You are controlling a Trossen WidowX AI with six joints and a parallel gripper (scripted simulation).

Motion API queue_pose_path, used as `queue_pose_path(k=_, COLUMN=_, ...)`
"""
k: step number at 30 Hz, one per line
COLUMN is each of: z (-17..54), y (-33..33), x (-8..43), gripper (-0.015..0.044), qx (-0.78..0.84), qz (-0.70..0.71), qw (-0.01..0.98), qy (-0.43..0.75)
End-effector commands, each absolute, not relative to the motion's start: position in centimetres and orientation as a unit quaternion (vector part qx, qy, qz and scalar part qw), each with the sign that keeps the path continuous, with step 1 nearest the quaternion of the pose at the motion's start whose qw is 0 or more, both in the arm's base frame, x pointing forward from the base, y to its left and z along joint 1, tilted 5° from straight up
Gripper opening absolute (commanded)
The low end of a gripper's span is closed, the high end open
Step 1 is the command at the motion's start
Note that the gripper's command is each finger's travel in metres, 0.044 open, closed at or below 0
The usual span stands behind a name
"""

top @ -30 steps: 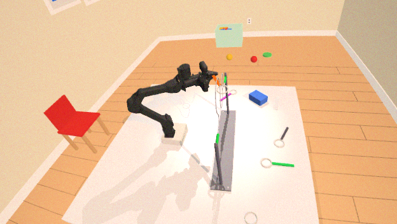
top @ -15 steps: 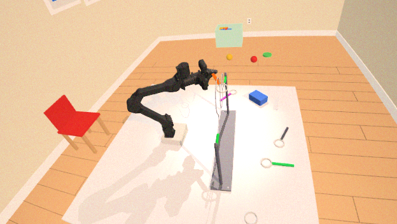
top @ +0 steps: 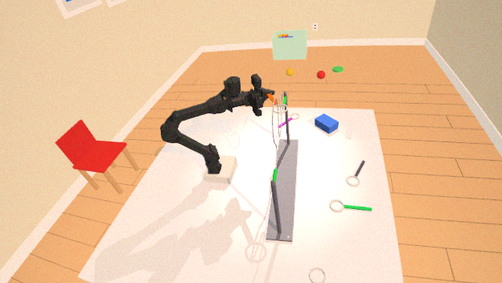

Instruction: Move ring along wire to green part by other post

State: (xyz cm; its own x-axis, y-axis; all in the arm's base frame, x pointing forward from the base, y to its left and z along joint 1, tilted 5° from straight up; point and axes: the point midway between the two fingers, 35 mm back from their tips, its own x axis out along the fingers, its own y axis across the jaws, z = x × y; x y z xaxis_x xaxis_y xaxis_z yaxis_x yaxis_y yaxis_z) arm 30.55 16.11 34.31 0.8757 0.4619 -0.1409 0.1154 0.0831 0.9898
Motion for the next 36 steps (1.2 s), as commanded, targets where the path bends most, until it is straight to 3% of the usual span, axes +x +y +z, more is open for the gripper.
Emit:
queue_pose_path(k=1, z=33.8, y=16.2, x=30.6, gripper=-0.015, qx=0.635, qz=0.114, qw=0.731, qy=0.222)
queue_pose_path(k=36, z=28.9, y=13.3, x=30.6, gripper=-0.015, qx=0.277, qz=0.007, qw=0.926, qy=0.257)
